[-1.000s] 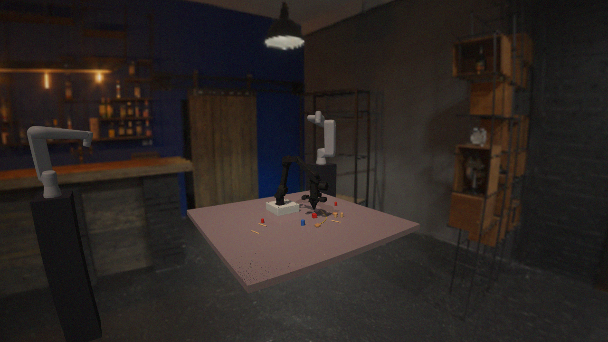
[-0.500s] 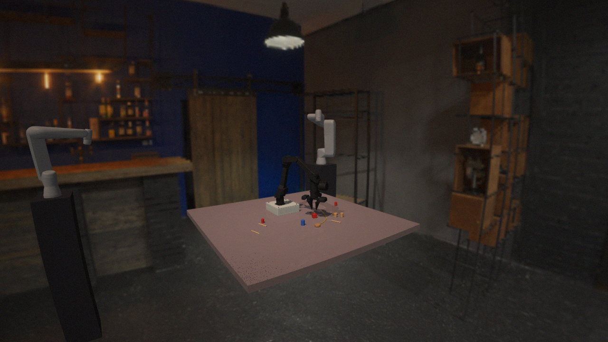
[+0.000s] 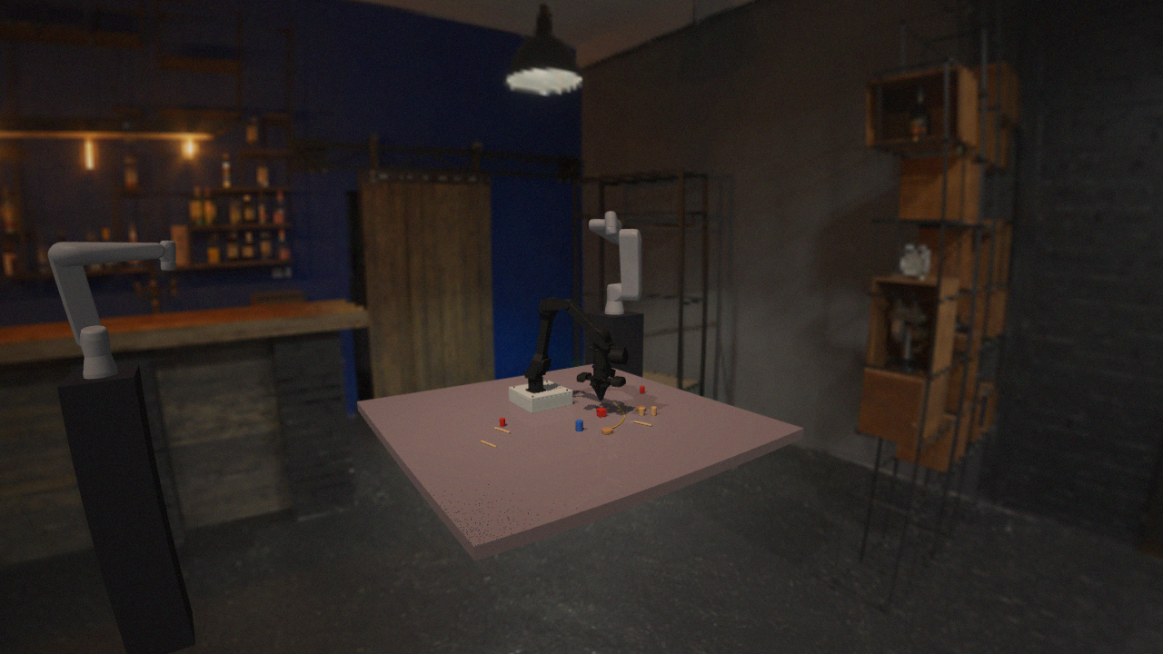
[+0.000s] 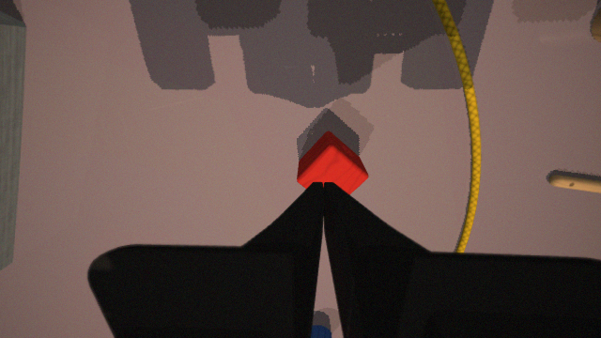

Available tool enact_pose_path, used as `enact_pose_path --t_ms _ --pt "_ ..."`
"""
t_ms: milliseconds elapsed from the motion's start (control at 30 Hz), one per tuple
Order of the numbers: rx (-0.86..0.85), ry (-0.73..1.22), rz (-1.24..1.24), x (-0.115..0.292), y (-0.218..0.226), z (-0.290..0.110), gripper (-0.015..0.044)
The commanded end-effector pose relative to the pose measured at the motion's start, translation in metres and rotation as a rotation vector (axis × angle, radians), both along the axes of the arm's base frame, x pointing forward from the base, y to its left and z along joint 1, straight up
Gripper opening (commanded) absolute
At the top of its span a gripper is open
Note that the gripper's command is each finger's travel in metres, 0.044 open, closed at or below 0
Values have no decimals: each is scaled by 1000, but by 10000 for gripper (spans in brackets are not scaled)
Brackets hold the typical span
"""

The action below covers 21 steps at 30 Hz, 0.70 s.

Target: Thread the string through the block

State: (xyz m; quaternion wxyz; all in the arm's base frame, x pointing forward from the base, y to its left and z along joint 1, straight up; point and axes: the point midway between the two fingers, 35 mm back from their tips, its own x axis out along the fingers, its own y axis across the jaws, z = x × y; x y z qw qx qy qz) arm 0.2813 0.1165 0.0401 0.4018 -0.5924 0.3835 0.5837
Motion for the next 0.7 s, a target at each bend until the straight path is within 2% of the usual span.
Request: enact_pose_path --t_ms 0,67,133,367,600,667 --pt "0 0 0 0 0 0 0" --pt "0 0 0 0 0 0 0" --pt "-1 -1 69 0 11 1 53" --pt "-12 -10 715 -21 115 3 236" --pt "-12 -10 733 -22 118 3 420" --pt "-12 -10 733 -22 118 3 368"
